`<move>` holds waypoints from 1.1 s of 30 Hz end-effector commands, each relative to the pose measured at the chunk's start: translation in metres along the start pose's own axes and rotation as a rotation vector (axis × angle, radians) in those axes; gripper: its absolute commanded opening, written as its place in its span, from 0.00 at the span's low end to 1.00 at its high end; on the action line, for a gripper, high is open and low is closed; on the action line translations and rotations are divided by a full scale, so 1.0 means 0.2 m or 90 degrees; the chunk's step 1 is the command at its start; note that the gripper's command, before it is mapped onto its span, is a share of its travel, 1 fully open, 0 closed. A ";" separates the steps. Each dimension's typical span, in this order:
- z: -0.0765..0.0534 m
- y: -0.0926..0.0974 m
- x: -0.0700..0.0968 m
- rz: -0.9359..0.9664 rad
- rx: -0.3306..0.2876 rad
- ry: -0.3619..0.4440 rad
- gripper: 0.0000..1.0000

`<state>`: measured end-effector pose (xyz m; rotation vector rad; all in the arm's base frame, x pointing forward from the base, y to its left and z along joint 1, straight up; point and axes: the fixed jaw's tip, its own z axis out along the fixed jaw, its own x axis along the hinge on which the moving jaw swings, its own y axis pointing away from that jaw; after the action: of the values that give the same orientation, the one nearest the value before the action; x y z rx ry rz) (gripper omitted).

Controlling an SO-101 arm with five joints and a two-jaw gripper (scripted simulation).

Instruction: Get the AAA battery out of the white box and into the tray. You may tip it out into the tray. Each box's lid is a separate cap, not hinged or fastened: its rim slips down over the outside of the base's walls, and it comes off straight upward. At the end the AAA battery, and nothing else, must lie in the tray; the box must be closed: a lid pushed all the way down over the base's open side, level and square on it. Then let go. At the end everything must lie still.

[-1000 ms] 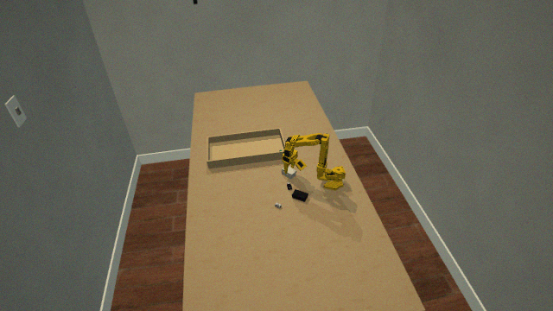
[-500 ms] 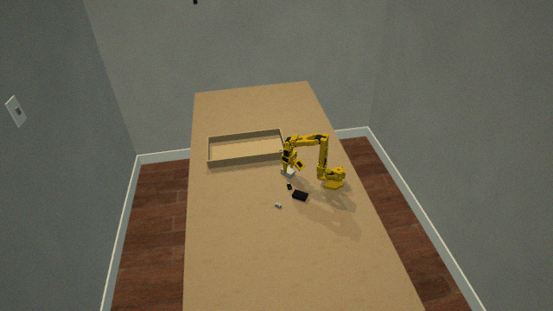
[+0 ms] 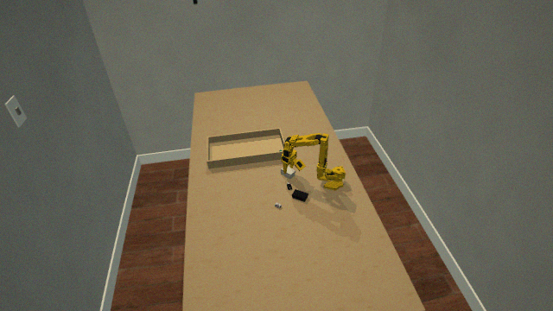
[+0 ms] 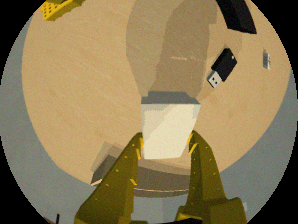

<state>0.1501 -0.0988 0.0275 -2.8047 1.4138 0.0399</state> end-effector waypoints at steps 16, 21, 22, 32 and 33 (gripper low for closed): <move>-0.03 -0.04 0.04 0.001 0.007 0.014 0.20; -0.03 -0.05 0.06 0.001 0.007 0.014 0.20; -0.03 -0.06 0.06 0.001 0.007 0.014 0.20; -0.03 -0.07 0.07 0.001 0.007 0.014 0.20; -0.03 -0.07 0.07 0.001 0.007 0.014 0.20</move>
<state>0.1643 -0.1017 0.0274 -2.8060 1.4129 0.0374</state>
